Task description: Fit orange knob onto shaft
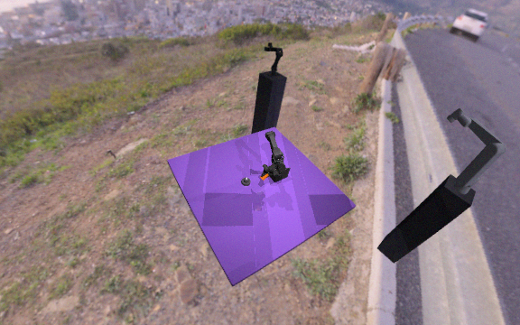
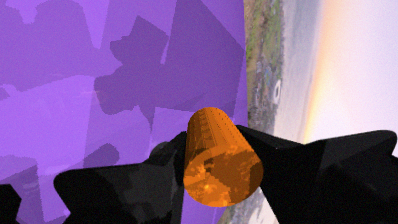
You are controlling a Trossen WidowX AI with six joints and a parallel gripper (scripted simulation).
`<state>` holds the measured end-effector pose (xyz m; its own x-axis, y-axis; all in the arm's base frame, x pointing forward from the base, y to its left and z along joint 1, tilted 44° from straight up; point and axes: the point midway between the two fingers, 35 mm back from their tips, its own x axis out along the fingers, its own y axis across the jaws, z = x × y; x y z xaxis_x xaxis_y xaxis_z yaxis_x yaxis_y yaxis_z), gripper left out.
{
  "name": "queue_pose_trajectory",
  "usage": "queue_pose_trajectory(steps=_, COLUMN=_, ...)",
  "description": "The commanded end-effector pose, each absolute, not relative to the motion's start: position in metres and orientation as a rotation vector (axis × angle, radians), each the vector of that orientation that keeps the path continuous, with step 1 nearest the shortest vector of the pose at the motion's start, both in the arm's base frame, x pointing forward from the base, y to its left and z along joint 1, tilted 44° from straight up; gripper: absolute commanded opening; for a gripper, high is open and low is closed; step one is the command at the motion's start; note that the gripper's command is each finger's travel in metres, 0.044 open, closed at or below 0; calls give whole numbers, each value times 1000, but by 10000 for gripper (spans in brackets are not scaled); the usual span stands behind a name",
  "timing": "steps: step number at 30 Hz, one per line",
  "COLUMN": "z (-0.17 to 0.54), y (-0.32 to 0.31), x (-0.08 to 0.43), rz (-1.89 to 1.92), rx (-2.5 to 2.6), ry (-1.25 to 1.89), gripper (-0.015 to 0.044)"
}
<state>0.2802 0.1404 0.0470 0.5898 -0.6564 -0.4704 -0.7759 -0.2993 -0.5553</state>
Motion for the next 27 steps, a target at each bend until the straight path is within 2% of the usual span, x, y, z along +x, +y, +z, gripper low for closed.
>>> queue_pose_trajectory(steps=1, z=42, y=136, x=283, rz=241, rx=-1977, ry=1243, gripper=0)
queue_pose_trajectory(steps=27, z=5, y=93, x=295, rz=555, rx=-1501, ry=1864, gripper=0)
